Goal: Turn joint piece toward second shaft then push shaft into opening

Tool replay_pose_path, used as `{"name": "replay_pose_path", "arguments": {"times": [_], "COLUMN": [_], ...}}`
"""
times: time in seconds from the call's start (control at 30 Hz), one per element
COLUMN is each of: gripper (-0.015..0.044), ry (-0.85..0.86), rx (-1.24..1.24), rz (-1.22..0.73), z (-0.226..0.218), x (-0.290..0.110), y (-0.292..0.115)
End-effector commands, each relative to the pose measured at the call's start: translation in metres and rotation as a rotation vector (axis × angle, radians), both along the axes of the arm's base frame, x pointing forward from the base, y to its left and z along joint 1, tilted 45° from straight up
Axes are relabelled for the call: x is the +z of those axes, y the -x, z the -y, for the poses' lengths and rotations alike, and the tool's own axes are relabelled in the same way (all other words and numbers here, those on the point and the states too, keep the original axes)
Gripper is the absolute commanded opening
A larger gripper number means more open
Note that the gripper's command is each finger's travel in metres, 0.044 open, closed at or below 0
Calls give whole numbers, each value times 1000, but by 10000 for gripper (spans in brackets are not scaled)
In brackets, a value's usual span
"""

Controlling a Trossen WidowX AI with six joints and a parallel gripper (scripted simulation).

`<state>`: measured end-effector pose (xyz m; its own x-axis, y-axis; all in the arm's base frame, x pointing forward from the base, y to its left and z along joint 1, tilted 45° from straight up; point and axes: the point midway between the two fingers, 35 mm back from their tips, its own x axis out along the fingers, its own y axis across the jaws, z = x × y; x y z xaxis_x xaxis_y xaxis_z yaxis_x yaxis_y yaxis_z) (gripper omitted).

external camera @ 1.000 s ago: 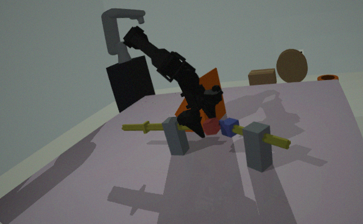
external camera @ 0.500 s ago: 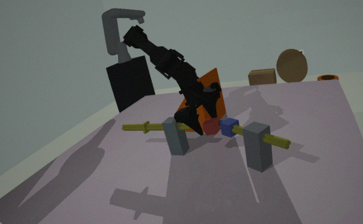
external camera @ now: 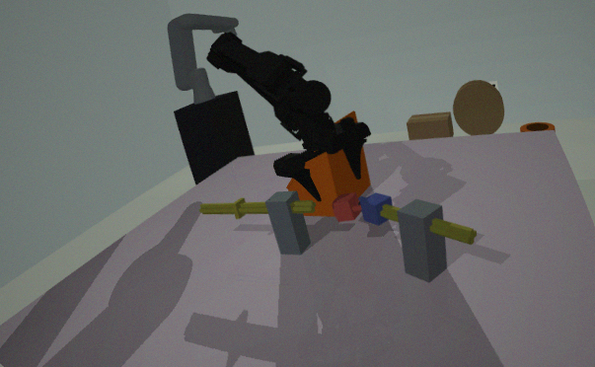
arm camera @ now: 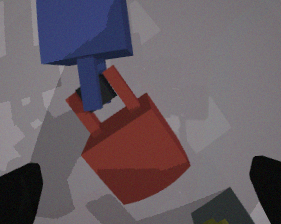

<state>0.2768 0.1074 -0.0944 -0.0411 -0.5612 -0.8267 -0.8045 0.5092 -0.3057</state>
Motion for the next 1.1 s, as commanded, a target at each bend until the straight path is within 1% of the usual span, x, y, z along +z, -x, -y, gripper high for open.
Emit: {"name": "replay_pose_path", "arguments": {"times": [0.0, 0.77, 0.97, 1.07], "gripper": [440, 440, 440, 440], "ry": [31, 192, 197, 197], "rx": [-101, -689, -705, -705], "rz": [70, 558, 574, 574], "z": [-9, -61, -62, -47], "x": [7, 62, 64, 69], "y": [-1, 4, 4, 3]}}
